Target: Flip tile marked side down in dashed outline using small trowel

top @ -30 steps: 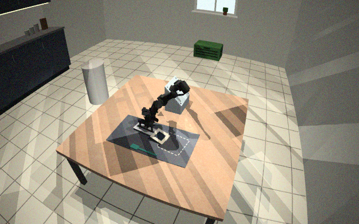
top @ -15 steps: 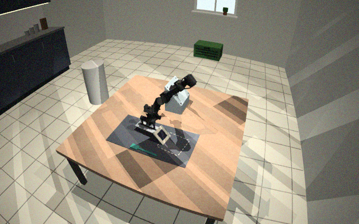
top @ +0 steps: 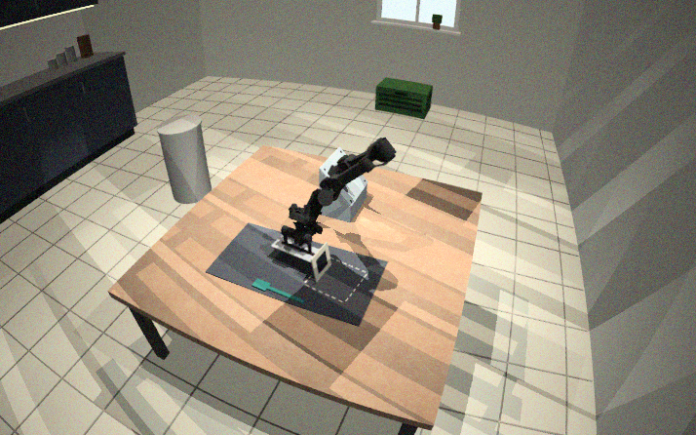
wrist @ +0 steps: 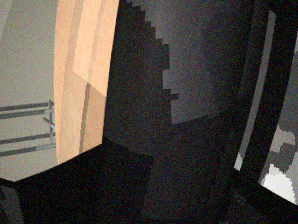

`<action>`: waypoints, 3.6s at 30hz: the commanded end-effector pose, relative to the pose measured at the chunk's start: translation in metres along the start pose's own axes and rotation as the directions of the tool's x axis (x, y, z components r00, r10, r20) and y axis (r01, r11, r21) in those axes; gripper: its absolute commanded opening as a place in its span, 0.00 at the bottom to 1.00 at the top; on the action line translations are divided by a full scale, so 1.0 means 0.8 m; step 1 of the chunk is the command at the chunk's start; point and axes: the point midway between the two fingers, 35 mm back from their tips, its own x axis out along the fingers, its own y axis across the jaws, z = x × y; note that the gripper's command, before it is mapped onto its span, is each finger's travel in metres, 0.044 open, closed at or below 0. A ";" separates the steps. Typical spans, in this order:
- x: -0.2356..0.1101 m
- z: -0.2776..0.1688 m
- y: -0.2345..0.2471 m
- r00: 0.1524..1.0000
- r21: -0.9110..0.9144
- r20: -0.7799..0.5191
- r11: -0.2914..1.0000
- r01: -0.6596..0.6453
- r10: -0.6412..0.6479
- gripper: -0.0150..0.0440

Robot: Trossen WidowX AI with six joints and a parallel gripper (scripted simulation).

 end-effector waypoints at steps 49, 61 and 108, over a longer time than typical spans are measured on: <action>-0.023 0.052 0.030 1.000 -0.001 0.002 1.000 -0.016 0.016 0.25; -0.023 0.052 0.030 1.000 -0.001 0.002 1.000 -0.016 0.016 0.25; 0.070 0.274 0.021 0.790 0.491 0.592 0.849 -0.194 -0.161 0.25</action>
